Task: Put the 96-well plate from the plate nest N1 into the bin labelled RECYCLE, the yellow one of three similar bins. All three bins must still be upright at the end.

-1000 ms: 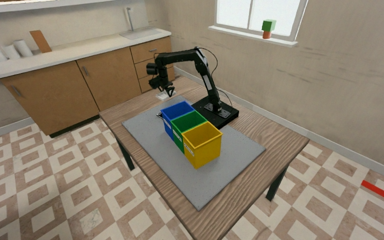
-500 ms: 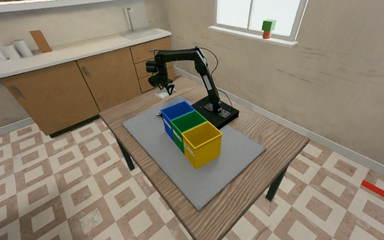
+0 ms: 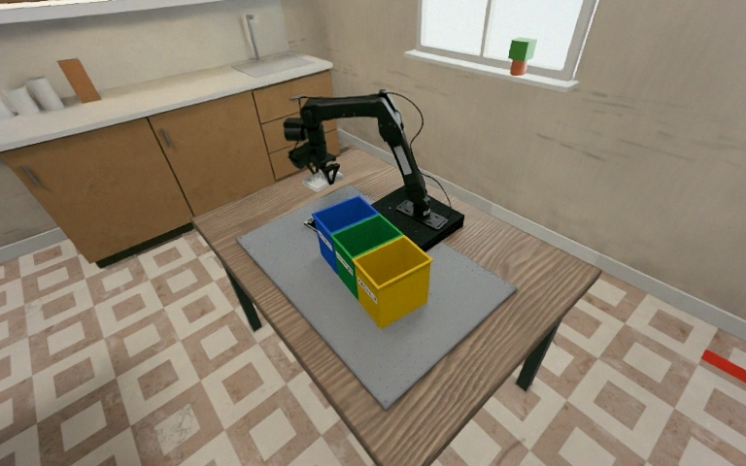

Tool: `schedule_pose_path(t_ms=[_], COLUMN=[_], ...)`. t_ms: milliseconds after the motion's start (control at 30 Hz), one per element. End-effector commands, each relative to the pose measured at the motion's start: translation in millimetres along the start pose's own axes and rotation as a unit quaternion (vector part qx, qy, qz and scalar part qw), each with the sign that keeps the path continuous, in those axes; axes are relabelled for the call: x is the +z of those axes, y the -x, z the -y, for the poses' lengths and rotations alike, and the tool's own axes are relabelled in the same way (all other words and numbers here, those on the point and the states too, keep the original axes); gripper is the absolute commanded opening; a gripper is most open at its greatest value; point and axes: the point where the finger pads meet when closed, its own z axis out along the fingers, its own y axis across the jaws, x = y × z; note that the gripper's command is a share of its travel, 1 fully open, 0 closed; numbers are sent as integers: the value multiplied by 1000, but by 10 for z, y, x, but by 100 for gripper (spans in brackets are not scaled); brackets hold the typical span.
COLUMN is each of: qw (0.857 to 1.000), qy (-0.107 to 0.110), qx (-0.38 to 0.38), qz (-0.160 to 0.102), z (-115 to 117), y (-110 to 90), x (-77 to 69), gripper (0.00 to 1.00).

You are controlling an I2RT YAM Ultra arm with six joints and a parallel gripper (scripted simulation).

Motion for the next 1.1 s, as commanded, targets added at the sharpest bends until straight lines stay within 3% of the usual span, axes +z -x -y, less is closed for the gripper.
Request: schedule_pose_path(t_ms=[0,300,533,1067], qw=[1000,1000,993,993], qy=[-5,-5,-4,-6], qx=[3,3,115,115], qz=[9,9,16,13], z=[20,20,-250,-687], y=[2,2,97,216], x=[-55,-55,-58,-52], gripper=[0,0,0,0])
